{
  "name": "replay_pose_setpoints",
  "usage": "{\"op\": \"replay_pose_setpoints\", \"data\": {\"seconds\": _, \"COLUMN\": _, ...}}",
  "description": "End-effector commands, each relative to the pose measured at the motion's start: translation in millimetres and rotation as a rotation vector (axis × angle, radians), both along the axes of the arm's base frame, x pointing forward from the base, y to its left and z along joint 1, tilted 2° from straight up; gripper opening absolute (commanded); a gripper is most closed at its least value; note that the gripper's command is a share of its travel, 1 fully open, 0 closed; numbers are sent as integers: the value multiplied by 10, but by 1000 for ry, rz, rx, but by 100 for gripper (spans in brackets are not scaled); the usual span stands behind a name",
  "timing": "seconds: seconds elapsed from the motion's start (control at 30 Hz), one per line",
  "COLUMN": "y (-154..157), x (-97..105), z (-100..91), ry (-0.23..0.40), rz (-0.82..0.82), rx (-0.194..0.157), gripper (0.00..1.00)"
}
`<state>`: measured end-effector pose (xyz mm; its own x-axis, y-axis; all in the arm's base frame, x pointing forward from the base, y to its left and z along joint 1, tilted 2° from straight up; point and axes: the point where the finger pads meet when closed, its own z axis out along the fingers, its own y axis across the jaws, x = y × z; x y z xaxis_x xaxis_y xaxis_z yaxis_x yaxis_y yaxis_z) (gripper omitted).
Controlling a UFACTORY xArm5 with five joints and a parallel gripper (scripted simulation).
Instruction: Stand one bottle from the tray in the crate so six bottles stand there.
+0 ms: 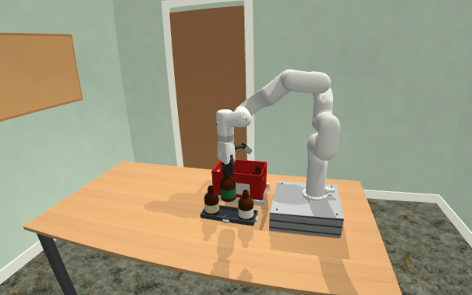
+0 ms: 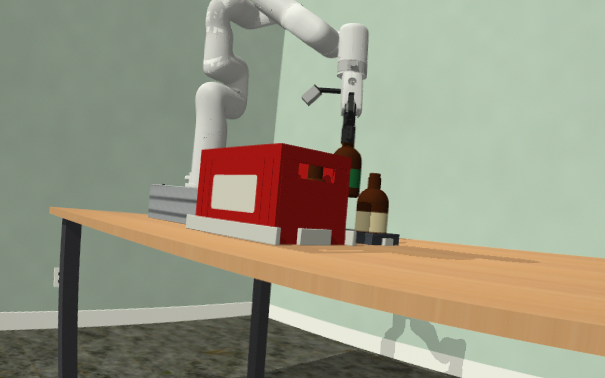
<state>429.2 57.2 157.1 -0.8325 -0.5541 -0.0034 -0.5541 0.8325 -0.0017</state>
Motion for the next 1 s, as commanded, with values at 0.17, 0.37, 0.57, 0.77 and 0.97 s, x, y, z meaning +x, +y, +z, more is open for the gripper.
{"op": "replay_pose_setpoints", "data": {"seconds": 0.17, "y": 6, "x": 12, "z": 127, "ry": -5, "rz": 0, "rx": 1, "gripper": 0}}
{"op": "replay_pose_setpoints", "data": {"seconds": 0.37, "y": 8, "x": 11, "z": 166, "ry": -4, "rz": 0, "rx": 1, "gripper": 0}}
{"op": "replay_pose_setpoints", "data": {"seconds": 0.57, "y": 9, "x": 10, "z": 206, "ry": -4, "rz": 0, "rx": 1, "gripper": 0}}
{"op": "replay_pose_setpoints", "data": {"seconds": 0.77, "y": 10, "x": 10, "z": 225, "ry": -4, "rz": 0, "rx": 1, "gripper": 0}}
{"op": "replay_pose_setpoints", "data": {"seconds": 0.97, "y": 10, "x": 10, "z": 228, "ry": -4, "rz": 0, "rx": 1, "gripper": 0}}
